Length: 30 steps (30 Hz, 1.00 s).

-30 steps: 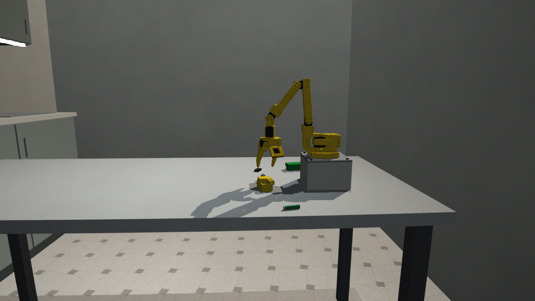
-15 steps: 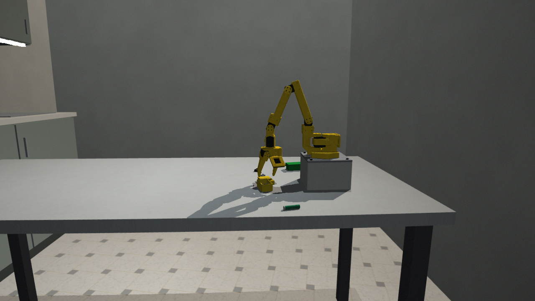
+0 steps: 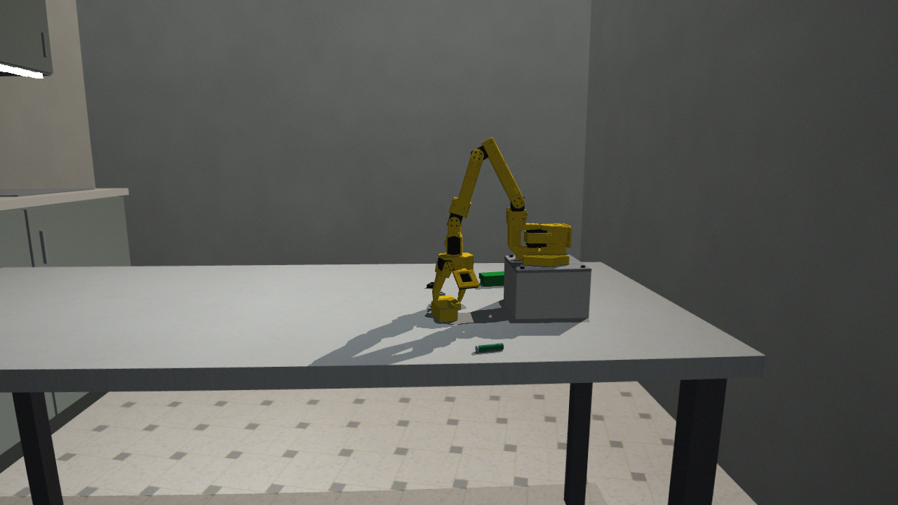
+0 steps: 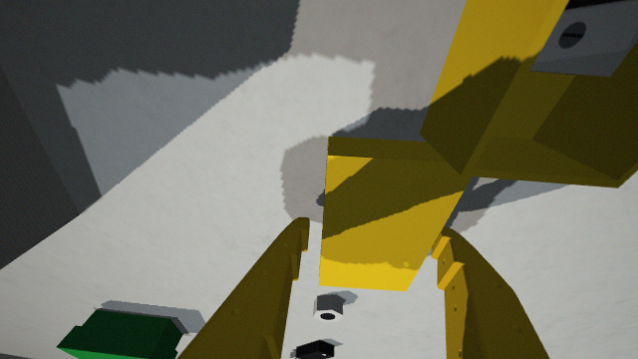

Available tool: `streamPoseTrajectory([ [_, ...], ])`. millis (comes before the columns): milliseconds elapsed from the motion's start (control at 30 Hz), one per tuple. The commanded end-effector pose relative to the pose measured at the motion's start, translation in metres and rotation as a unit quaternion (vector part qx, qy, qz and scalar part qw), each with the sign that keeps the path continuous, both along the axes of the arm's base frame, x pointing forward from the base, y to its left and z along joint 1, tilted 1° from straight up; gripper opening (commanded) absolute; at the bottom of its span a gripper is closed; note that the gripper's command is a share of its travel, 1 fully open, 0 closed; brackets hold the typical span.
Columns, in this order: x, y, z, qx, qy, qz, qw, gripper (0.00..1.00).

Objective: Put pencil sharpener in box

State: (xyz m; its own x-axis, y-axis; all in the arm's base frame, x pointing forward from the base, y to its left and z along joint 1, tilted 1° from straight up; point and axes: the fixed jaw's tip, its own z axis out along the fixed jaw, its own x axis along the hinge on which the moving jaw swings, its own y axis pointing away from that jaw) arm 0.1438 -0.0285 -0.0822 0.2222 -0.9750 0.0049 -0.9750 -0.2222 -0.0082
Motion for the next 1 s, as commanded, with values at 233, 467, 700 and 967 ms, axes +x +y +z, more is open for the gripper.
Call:
streamPoseTrajectory([
  [233,0.0003,-0.0005,-0.0018,0.001,-0.001,-0.007,1.0,0.29],
  [467,0.0003,-0.0005,-0.0018,0.001,-0.001,-0.007,1.0,0.29],
  [700,0.0004,-0.0005,-0.002,0.001,-0.001,-0.007,1.0,0.29],
  [967,0.0022,-0.0005,-0.0044,0.001,-0.001,-0.007,1.0,0.29],
])
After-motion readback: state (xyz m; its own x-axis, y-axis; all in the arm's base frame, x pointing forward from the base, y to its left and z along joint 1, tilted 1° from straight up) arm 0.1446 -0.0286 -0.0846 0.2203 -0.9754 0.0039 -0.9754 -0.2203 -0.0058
